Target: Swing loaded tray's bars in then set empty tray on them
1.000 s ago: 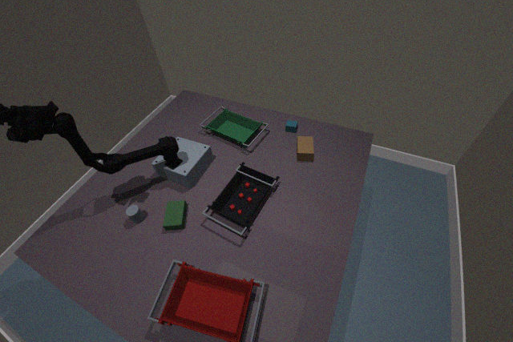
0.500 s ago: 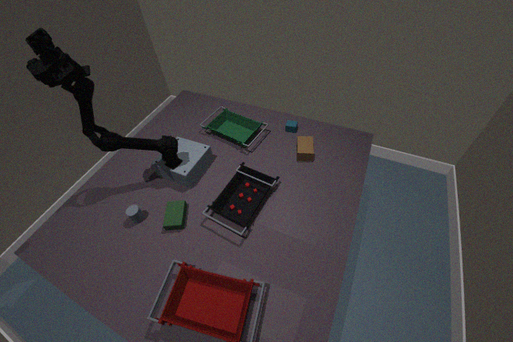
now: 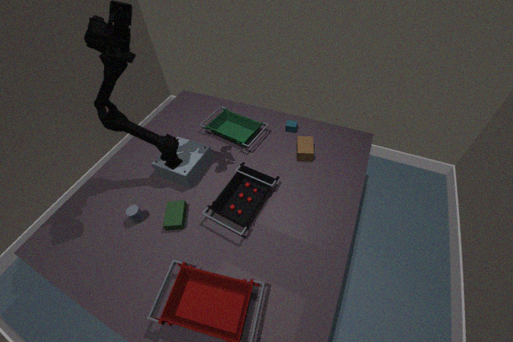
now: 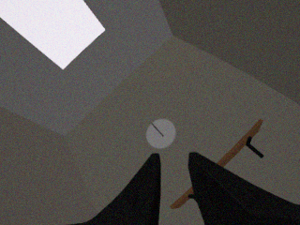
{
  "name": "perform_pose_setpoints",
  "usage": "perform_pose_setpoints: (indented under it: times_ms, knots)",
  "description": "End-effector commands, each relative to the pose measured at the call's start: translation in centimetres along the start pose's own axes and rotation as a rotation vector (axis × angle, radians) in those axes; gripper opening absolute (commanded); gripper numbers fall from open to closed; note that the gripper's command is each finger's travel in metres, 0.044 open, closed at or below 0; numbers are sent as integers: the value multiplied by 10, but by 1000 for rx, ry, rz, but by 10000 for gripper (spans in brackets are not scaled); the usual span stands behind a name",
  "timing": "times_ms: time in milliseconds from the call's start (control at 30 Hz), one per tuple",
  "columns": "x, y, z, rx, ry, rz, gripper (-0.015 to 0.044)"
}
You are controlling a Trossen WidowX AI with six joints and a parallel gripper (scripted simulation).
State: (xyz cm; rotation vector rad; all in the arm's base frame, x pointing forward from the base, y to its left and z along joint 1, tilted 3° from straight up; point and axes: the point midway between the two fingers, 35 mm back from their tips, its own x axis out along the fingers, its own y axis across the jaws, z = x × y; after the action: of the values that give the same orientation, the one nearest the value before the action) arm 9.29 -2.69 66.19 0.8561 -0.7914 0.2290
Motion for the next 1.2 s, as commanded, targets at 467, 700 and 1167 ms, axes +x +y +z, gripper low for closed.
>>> perform_pose_setpoints:
  times_ms: [467, 700, 1167]
  knots:
    - [63, -161, -238, -678, 593, -309, 83]
    - [46, -261, -300, -858, 907, -437, 83]
    - [-70, -459, -357, -961, 1623, -686, 83]
